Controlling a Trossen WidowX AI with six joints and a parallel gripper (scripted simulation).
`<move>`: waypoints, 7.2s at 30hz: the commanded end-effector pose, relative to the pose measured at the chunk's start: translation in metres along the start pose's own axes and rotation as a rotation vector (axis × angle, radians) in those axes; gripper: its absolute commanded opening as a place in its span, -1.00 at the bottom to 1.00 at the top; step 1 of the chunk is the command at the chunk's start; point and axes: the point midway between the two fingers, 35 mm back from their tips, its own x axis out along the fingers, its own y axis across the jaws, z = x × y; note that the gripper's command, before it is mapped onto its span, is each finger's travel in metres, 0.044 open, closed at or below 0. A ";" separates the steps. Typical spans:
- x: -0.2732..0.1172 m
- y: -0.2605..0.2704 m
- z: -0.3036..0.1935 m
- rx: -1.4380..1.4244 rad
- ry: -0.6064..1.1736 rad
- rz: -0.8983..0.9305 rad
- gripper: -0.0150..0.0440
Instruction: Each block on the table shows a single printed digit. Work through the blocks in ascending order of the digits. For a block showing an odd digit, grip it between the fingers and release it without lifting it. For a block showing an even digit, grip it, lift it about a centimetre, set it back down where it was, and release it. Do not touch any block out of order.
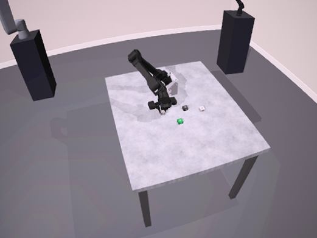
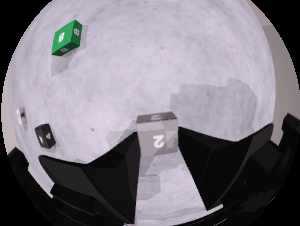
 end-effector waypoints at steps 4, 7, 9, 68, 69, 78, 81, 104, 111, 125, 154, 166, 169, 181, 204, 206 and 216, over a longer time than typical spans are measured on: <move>0.005 0.001 -0.002 -0.011 0.007 0.001 -0.08; 0.005 0.001 -0.002 -0.011 0.007 0.001 -0.08; 0.005 0.001 -0.002 -0.011 0.007 0.001 -0.08; -0.110 0.176 0.003 -0.011 0.008 0.013 0.00; -0.102 0.177 0.004 -0.011 0.008 0.014 0.09; -0.032 0.176 0.003 -0.010 0.007 0.011 0.86; -0.028 0.176 0.003 -0.010 0.007 0.011 0.86; 0.004 0.176 0.002 -0.010 0.007 0.009 0.78; 0.004 0.176 0.002 -0.010 0.007 0.009 0.15; 0.004 0.176 0.002 -0.010 0.007 0.009 -0.08; 0.004 0.176 0.002 -0.010 0.007 0.009 -0.08; -0.010 0.176 0.002 -0.010 0.007 0.010 -0.08; -0.011 0.176 0.002 -0.010 0.007 0.010 -0.08; -0.011 0.176 0.002 -0.010 0.007 0.010 -0.08; 0.004 0.176 0.002 -0.010 0.007 0.009 0.09; 0.004 0.176 0.002 -0.010 0.007 0.009 0.27; -0.007 0.176 0.003 -0.010 0.007 0.010 0.86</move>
